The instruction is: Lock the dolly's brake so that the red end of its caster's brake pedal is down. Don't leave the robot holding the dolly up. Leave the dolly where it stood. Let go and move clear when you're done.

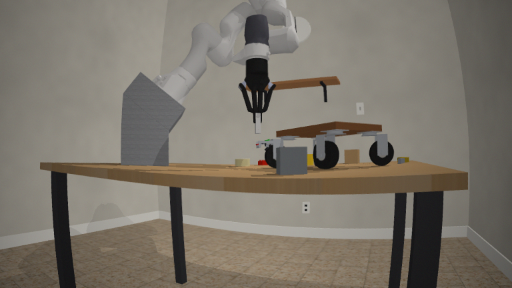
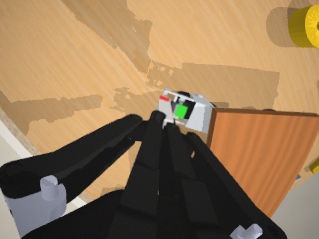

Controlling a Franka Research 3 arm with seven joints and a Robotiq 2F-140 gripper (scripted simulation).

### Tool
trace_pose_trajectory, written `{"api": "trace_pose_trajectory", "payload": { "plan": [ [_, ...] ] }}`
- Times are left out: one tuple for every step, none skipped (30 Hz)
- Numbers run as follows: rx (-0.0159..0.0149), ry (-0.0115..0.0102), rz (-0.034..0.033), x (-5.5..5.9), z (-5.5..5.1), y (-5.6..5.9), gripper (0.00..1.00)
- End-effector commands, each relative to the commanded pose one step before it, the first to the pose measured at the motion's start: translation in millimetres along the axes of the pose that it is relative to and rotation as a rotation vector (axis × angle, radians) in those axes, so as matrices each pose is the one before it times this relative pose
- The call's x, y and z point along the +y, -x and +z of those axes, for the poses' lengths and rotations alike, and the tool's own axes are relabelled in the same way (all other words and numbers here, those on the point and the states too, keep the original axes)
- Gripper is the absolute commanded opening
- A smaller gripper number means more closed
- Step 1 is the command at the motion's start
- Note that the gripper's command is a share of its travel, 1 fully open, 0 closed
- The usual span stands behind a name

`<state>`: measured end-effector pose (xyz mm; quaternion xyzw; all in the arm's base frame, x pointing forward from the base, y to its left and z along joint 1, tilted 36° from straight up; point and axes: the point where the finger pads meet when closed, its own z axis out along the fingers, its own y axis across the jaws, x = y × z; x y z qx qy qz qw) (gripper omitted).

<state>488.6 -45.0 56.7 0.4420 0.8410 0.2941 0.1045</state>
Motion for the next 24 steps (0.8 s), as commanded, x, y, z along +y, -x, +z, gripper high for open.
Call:
{"api": "trace_pose_trajectory", "payload": {
  "plan": [
    [0.01314, -0.00159, 0.02767, 1.12, -18.13, -2.51, 0.0],
    [0.0, 0.0, 0.0, 0.0, -5.02, 0.0, 0.0],
    [0.0, 0.0, 0.0, 0.0, -4.76, 0.0, 0.0],
    [0.0, 0.0, 0.0, 0.0, 0.0, 0.0, 0.0],
    [0.0, 0.0, 0.0, 0.0, 0.0, 0.0, 0.0],
    [0.0, 0.0, 0.0, 0.0, -4.43, 0.0, 0.0],
    [0.0, -0.00001, 0.0, -0.01, -4.02, 0.0, 0.0],
    [0.0, 0.00002, -0.00001, 0.01, -3.56, 0.01, 0.0],
    [0.0, 0.00001, 0.0, 0.0, -3.04, 0.0, 0.0],
    [0.0, -0.00002, 0.00001, -0.01, -2.49, -0.01, 0.0],
    [0.0, 0.00002, -0.00001, 0.01, -1.95, 0.01, 0.0],
    [0.0, 0.0, 0.0, 0.0, -1.42, 0.0, 0.0],
    [0.0, -0.00001, 0.0, 0.0, -0.93, 0.0, 0.0],
    [0.0, -0.00001, 0.0, 0.0, -0.51, 0.0, 0.0],
    [0.0, 0.0, 0.0, 0.0, -0.2, 0.0, 0.0],
    [0.0, 0.0, 0.0, 0.0, -0.03, 0.0, 0.0],
    [0.0, 0.0, 0.0, 0.0, 0.0, 0.0, 0.0],
    [0.0, 0.0, 0.0, 0.0, 0.0, 0.0, 0.0],
    [0.0, 0.0, 0.0, 0.0, 0.0, 0.0, 0.0],
    [0.0, 0.0, 0.0, 0.0, 0.0, 0.0, 0.0],
    [0.0, 0.0, 0.0, 0.0, 0.0, 0.0, 0.0],
    [0.0, 0.0, 0.0, 0.0, 0.0, 0.0, 0.0],
    [0.0, 0.0, 0.0, 0.0, 0.0, 0.0, 0.0],
    [0.0, 0.0, 0.0, 0.0, 0.0, 0.0, 0.0]
  ]
}}
